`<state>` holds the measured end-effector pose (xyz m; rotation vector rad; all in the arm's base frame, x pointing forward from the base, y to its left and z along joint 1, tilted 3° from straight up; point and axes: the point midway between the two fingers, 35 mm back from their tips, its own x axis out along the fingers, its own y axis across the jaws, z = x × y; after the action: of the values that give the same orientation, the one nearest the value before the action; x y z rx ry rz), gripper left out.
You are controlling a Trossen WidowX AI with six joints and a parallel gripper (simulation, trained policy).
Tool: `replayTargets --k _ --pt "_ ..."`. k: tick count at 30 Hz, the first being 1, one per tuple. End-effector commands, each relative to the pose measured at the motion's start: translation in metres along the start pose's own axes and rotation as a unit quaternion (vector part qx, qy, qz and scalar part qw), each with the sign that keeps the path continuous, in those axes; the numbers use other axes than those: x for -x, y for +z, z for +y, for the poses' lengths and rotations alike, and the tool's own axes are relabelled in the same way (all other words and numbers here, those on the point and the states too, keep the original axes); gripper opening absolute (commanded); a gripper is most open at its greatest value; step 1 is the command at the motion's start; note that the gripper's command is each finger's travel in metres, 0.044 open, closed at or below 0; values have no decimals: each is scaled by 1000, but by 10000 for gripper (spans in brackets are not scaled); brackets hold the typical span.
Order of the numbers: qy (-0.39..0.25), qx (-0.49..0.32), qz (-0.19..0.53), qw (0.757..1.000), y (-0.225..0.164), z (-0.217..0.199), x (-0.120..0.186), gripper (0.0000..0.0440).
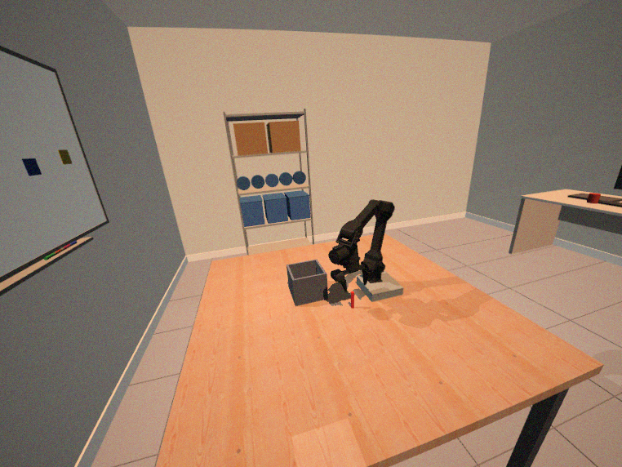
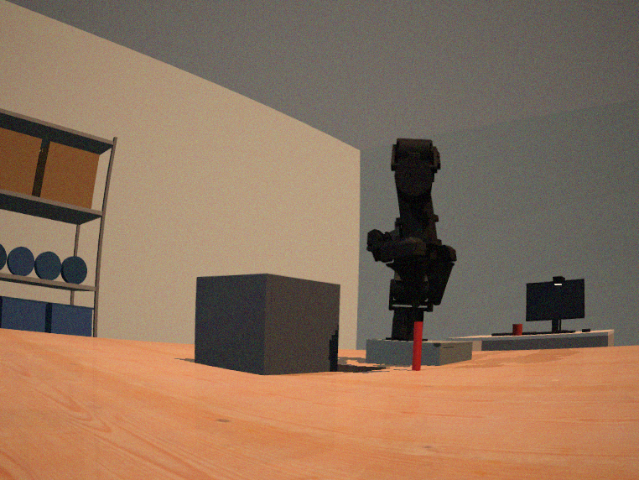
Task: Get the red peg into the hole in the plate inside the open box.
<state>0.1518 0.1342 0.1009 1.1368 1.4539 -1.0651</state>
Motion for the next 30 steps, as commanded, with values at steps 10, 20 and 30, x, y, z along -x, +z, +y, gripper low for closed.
replayTargets --k 10,20,30 --pt "-17 16 -22 999 12 -2 -41 440" --pt "-12 23 -32 999 17 1 -66 349" --pt "0 49 -29 998 12 16 -74 91"
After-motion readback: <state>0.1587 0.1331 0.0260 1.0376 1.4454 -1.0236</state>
